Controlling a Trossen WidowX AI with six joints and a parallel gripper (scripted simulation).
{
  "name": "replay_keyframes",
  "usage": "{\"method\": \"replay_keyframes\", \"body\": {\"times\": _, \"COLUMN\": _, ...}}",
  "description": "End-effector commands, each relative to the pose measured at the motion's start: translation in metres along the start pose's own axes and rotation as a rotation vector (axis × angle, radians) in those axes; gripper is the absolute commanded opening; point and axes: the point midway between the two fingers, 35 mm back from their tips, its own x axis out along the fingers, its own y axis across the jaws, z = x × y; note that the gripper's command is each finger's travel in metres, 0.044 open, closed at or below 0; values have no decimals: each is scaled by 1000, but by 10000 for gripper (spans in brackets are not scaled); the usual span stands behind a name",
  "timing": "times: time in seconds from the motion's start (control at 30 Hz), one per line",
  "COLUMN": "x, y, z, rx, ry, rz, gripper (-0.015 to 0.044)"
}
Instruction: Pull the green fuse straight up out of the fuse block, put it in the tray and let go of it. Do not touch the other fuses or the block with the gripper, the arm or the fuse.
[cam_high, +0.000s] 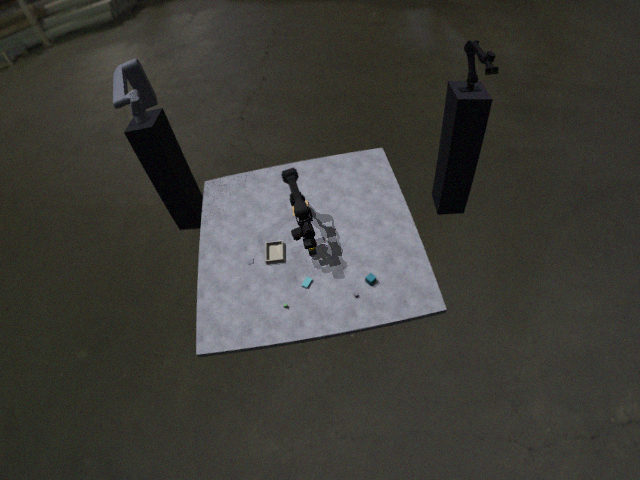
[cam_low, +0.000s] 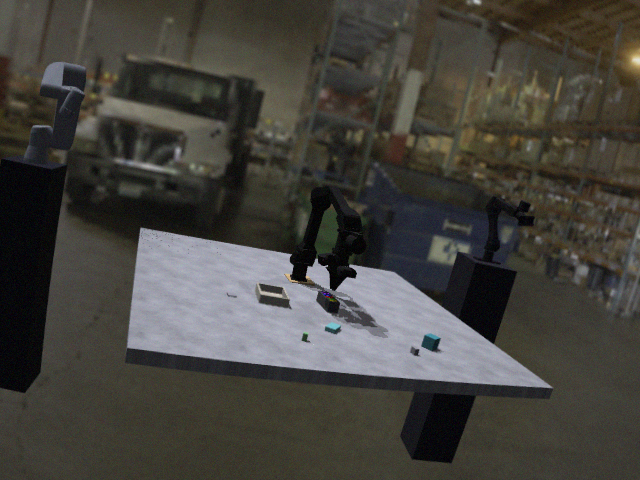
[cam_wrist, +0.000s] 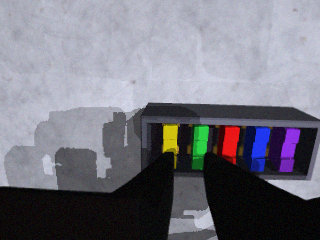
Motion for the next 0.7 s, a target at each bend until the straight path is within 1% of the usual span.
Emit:
{"method": "replay_keyframes", "body": {"times": 0.0, "x": -1, "y": -10, "z": -8, "rx": 1, "ry": 16, "rz": -33, "gripper": 71}}
{"method": "replay_keyframes", "body": {"times": 0.67, "x": 14, "y": -10, "z": -8, "rx": 1, "ry": 16, "rz": -33, "gripper": 71}}
